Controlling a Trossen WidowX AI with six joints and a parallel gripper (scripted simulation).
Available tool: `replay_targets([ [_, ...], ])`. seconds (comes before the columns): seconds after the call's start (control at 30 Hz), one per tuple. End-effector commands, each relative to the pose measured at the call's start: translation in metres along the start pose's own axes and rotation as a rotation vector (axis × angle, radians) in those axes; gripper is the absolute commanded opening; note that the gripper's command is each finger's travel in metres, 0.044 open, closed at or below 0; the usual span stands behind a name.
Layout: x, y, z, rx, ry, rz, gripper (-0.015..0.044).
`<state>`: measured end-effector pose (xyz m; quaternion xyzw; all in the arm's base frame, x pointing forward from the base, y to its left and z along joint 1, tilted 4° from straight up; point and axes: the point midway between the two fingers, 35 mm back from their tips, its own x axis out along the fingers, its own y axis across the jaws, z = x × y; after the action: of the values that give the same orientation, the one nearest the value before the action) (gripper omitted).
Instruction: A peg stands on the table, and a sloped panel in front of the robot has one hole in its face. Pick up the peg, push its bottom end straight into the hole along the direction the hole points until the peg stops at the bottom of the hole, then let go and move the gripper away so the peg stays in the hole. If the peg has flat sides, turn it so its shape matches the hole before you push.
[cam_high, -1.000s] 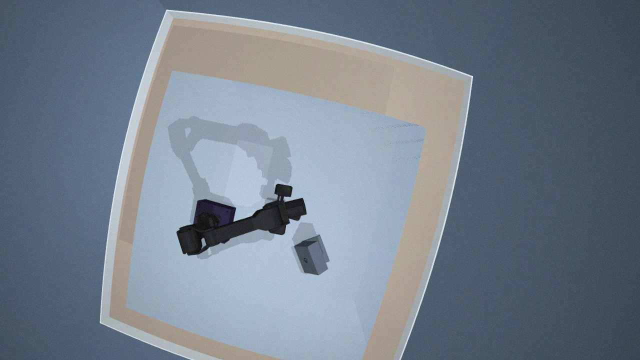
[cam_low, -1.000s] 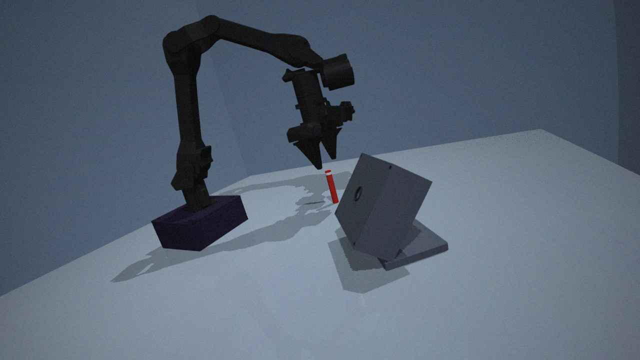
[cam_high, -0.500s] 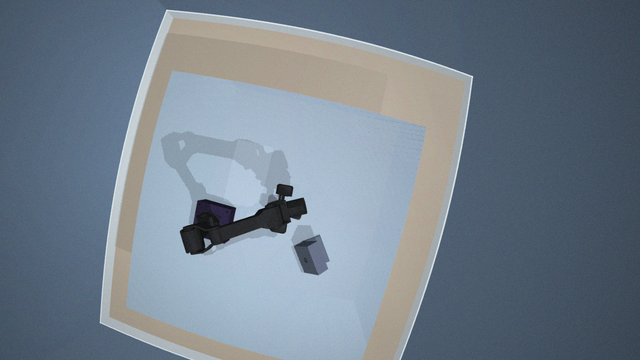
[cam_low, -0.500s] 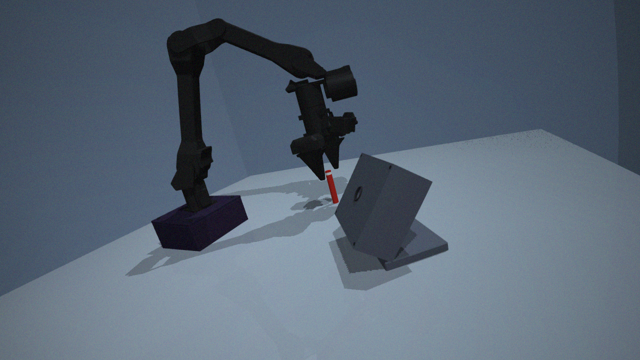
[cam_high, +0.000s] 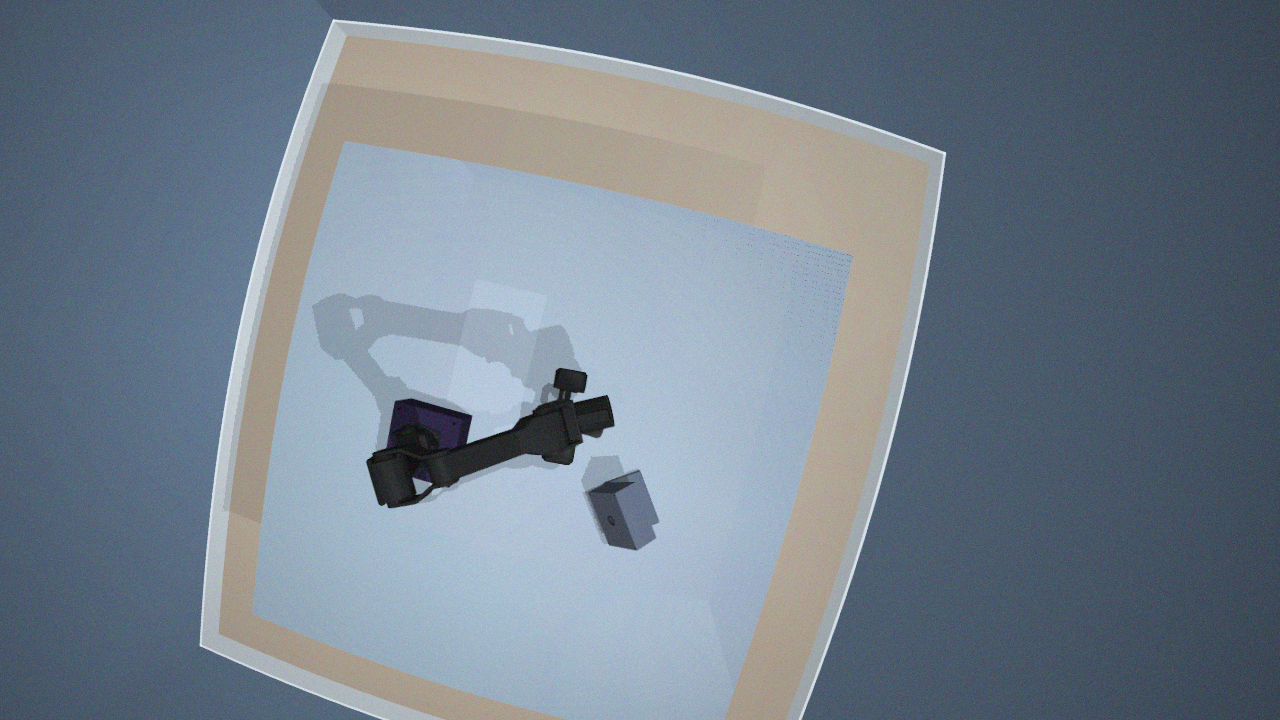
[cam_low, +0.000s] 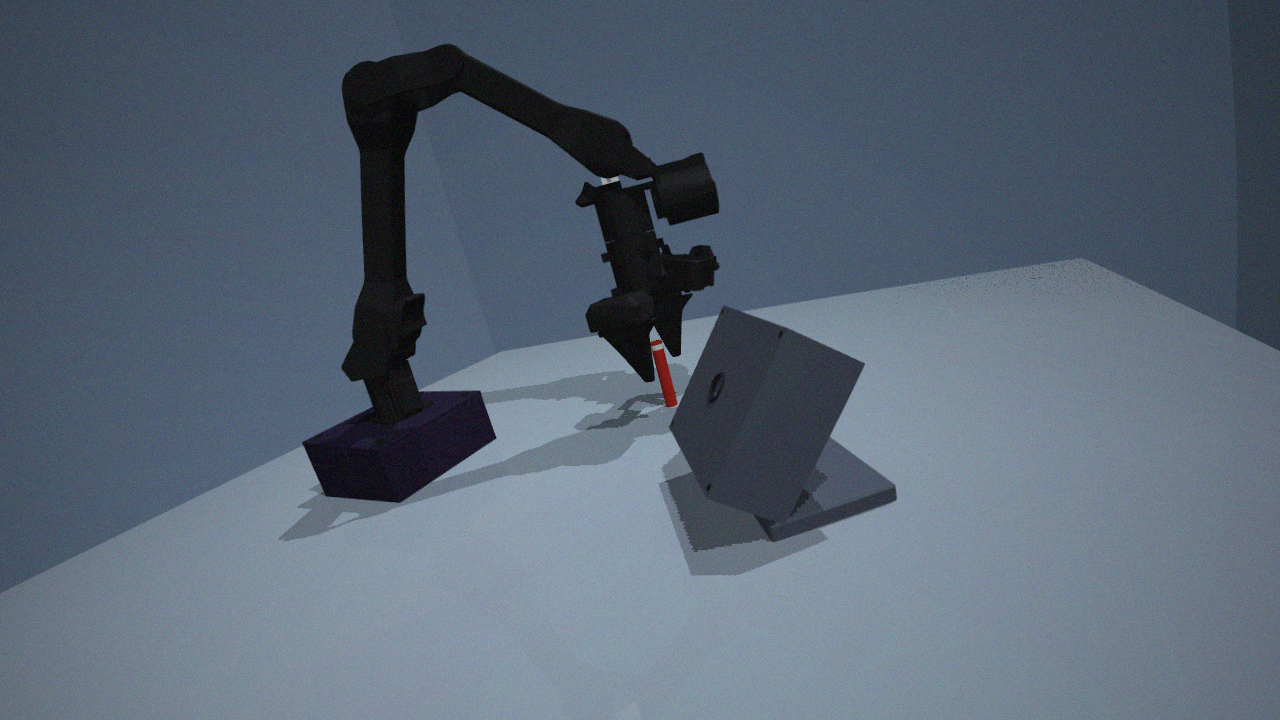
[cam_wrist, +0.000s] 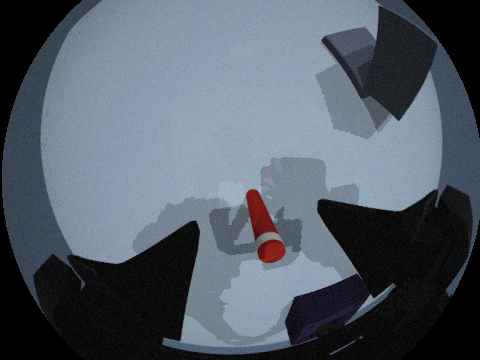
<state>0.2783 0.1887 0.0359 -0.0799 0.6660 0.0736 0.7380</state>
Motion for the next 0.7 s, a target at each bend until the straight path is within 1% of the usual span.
replay_targets([
  [0.0,0.0070,-0.0002,-0.0018,-0.005,0.006,0.002,0.0440],
  [0.1,0.0093,-0.0004,-0.0021,-0.005,0.006,0.002,0.0440],
  [0.6,0.0058,-0.0005,-0.0009,0.000,0.002,-0.001,0.0046],
  [0.67,0.0058,-0.0005,-0.0009,0.000,0.002,-0.001,0.0033],
])
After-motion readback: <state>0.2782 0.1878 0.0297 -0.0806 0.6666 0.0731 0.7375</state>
